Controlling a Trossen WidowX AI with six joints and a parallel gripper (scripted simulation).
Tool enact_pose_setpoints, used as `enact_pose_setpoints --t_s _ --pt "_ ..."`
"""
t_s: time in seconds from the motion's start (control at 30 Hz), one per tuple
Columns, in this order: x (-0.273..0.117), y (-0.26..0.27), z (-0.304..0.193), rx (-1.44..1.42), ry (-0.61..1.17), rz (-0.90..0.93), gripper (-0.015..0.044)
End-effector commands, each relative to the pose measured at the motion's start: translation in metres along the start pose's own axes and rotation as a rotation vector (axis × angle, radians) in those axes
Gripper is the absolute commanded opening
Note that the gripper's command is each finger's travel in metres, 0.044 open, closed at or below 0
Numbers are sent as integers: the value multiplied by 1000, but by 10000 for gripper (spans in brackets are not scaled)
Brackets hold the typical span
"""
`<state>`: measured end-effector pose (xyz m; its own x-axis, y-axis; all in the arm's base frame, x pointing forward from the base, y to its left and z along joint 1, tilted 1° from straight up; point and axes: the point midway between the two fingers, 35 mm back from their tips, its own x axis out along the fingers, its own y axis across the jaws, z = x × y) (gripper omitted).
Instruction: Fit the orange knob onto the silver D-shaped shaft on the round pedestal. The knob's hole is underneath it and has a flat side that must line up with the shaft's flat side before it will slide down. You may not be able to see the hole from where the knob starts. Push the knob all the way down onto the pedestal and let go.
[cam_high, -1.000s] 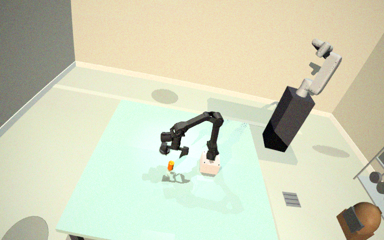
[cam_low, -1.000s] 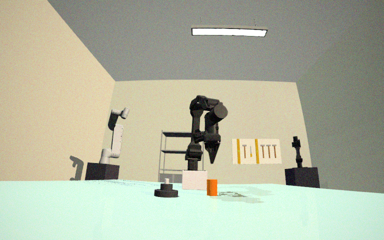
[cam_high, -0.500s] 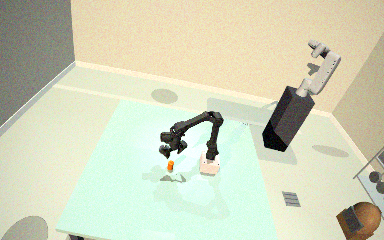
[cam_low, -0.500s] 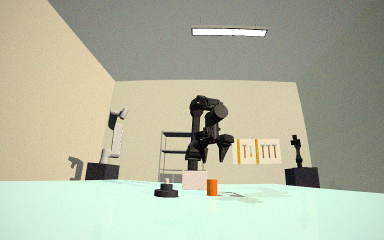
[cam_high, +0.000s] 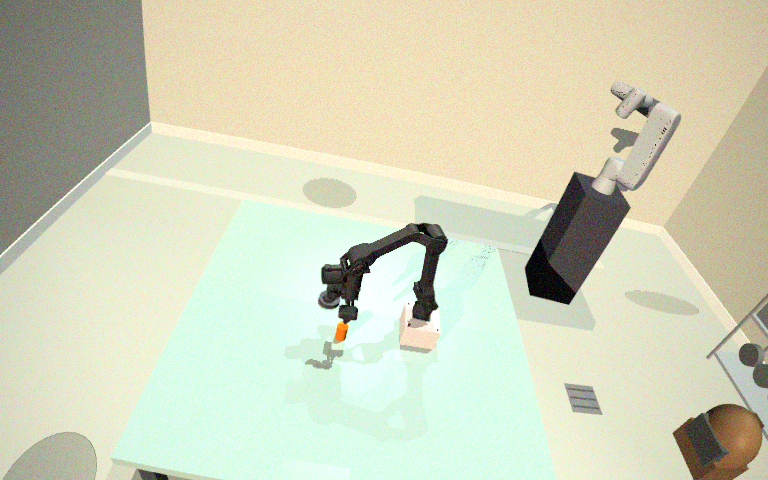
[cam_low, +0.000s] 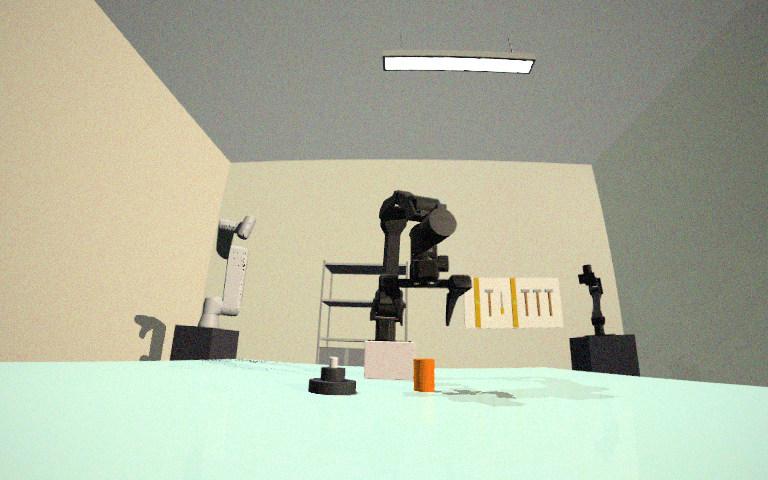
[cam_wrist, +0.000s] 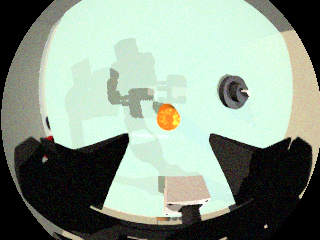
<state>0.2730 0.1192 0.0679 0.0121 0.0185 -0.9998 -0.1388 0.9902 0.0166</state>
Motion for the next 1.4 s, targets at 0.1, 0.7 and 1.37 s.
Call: enact_pose_setpoints --t_s 0.1,0.7,1.37 --pt "1 -1 0 -1022 2 -7 440" --pt "1 -1 -1 -1464 3 -7 440" --pt "39 -2 0 -1464 4 -7 440"
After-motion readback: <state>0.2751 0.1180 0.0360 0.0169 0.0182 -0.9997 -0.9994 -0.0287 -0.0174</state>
